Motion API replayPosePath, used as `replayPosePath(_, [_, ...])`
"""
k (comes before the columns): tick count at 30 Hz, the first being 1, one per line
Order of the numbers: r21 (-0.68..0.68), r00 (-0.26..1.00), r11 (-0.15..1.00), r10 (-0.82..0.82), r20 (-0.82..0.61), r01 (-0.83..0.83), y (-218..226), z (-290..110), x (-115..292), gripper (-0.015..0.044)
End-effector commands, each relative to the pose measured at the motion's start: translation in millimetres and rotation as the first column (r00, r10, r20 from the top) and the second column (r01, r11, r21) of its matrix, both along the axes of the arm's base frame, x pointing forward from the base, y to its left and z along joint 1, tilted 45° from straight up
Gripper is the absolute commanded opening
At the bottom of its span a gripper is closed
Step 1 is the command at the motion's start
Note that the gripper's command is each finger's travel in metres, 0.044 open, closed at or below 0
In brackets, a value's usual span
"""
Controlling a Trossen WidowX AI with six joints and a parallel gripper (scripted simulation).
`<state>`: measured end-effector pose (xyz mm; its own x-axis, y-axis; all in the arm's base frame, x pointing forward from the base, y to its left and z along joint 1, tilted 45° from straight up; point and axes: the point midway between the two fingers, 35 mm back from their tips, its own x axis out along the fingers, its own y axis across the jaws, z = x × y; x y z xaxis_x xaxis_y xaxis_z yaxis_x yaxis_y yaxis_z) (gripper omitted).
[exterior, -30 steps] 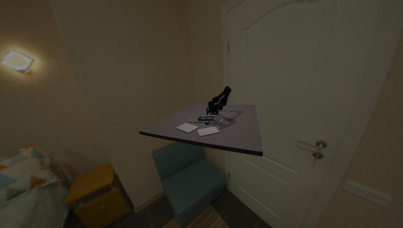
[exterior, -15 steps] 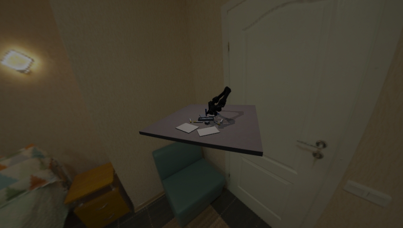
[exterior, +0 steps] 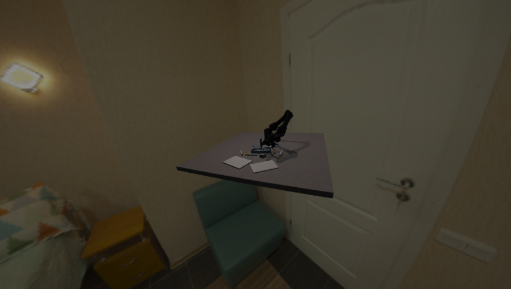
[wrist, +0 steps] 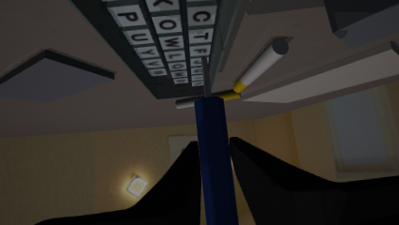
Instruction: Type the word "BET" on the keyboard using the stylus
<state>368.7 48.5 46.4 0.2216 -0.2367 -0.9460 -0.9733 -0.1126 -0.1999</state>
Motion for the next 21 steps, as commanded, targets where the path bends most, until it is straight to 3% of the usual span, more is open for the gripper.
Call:
replayPosePath(1, [-0.002,1.0,1.0,-0.003,-0.001,0.003,0.9,-2.8,0.0,0.0081])
replayPosePath(21, [-0.002,1.0,1.0,-0.003,-0.002,0.003,8.0,-9.6,0.5,0.0081])
